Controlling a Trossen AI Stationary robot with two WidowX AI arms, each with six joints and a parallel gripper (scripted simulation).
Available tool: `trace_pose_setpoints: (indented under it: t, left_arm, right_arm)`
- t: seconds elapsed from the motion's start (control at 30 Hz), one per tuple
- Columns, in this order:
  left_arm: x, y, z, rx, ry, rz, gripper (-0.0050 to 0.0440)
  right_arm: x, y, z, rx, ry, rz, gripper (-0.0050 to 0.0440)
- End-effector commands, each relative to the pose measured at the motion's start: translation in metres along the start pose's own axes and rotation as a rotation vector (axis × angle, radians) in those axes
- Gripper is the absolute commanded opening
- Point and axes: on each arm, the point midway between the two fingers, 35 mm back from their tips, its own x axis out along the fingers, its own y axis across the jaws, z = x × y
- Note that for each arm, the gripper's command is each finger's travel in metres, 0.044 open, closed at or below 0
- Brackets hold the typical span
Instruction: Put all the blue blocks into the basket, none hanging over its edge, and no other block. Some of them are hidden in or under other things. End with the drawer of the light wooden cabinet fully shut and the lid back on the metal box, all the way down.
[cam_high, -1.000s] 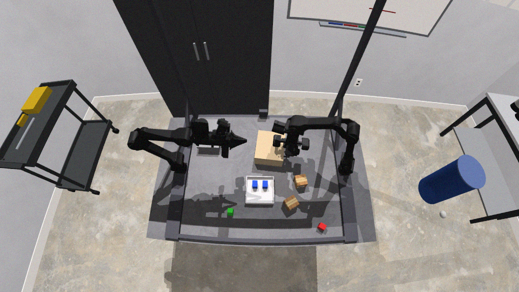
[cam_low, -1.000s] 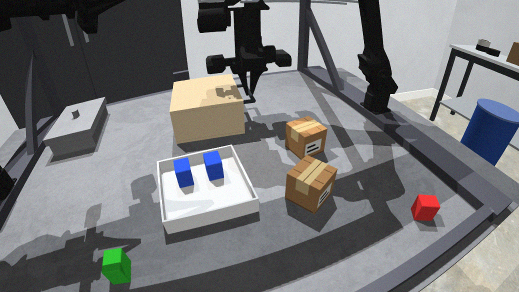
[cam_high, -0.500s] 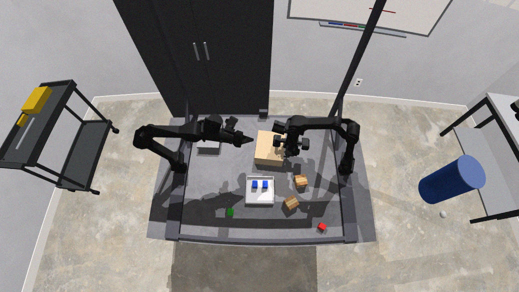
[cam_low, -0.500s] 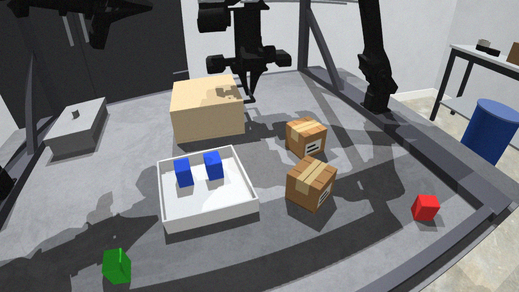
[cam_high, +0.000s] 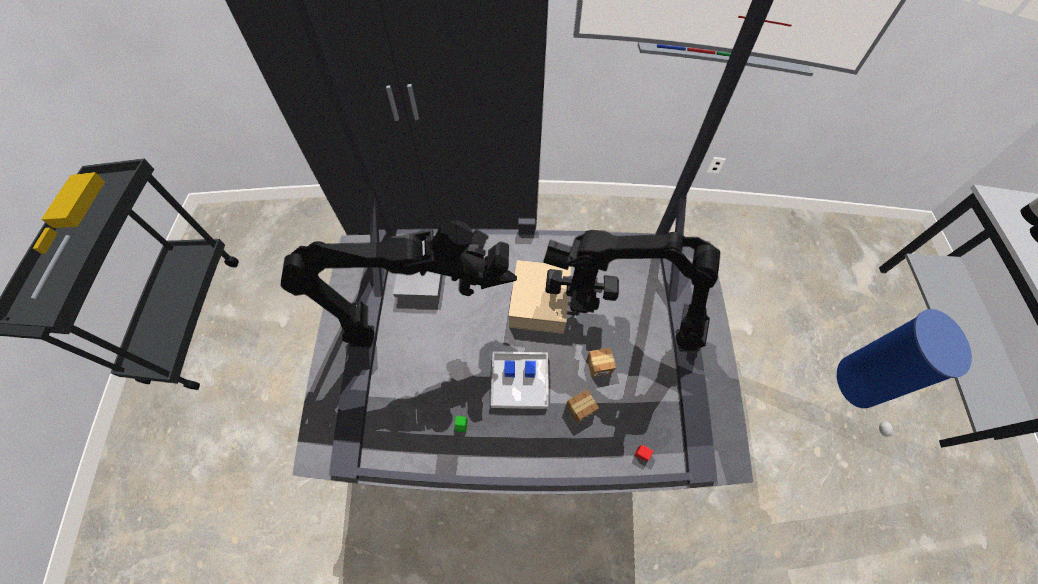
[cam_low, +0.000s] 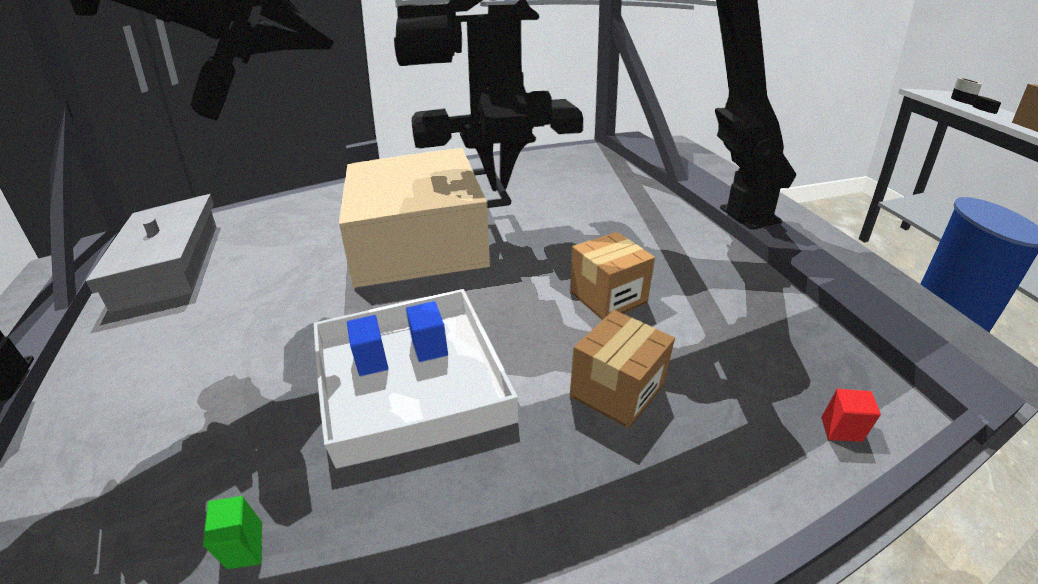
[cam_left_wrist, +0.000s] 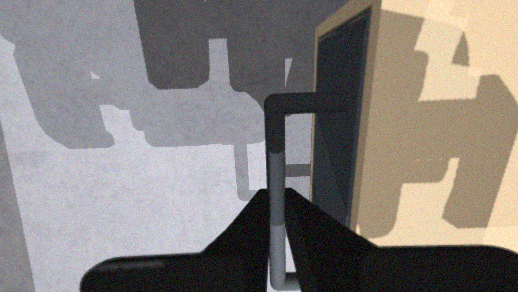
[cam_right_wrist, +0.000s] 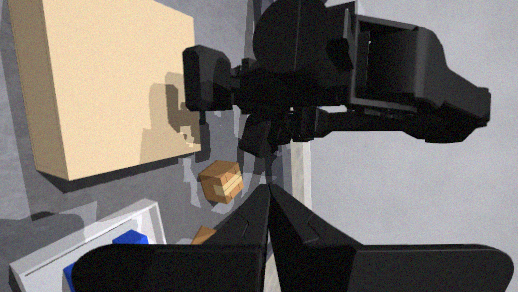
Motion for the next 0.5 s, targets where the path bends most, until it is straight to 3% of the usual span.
trace_pose_setpoints:
  t: [0.0,0.47]
  left_arm:
    - [-0.01,-0.007,-0.002,0.005,0.009,-0.044,-0.005]
    - [-0.01,-0.007,-0.002,0.005,0.009,-0.044,-0.005]
  right_arm:
    - [0.006,-0.006,0.011,-0.184,-0.006,0.051,-0.005]
    - [0.033,0.012,0.029,-0.62,-0.051,0.218,-0.005]
